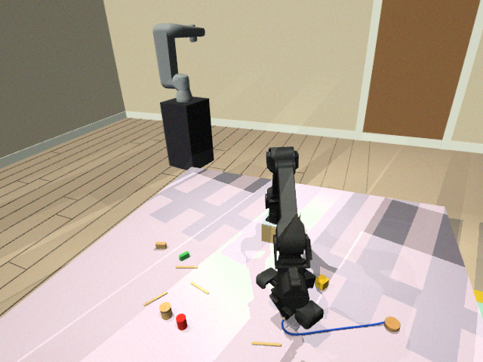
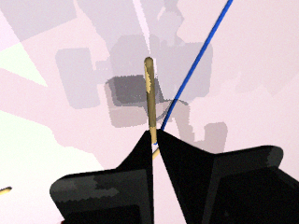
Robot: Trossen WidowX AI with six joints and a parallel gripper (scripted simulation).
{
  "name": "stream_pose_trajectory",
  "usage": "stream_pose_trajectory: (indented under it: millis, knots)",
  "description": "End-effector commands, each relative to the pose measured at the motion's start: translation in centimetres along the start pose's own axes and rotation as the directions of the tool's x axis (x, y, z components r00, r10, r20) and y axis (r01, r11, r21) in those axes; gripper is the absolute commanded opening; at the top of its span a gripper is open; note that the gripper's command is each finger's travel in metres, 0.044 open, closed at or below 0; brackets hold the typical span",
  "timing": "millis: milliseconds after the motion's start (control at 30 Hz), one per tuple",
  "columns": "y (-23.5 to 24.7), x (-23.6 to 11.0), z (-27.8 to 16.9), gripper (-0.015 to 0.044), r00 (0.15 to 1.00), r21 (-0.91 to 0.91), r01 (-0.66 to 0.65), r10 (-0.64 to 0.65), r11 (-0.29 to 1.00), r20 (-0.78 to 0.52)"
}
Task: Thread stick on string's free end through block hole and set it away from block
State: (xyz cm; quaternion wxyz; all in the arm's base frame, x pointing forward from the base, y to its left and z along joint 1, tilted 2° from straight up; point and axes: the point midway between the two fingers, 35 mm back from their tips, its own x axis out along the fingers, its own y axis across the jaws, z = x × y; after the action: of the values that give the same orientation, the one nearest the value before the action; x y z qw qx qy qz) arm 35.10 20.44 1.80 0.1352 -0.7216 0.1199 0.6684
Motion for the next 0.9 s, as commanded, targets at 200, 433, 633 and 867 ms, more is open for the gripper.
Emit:
stream_pose_trajectory:
  millis: [200,433,633,867]
  knots:
    - [1.1,1.0,0.5,0.0,1.0,-0.006,-0.009,0.009,1.0,0.001]
    - [1.7,1.6,0.9,0.0,1.0,-0.006,-0.009,0.009,1.0,0.002]
    - [2.2,2.1,1.2,0.0,1.0,-0.006,-0.01,0.01,1.0,0.003]
    - [2.9,2.7,1.6,0.0,1.0,-0.006,-0.01,0.01,1.0,0.004]
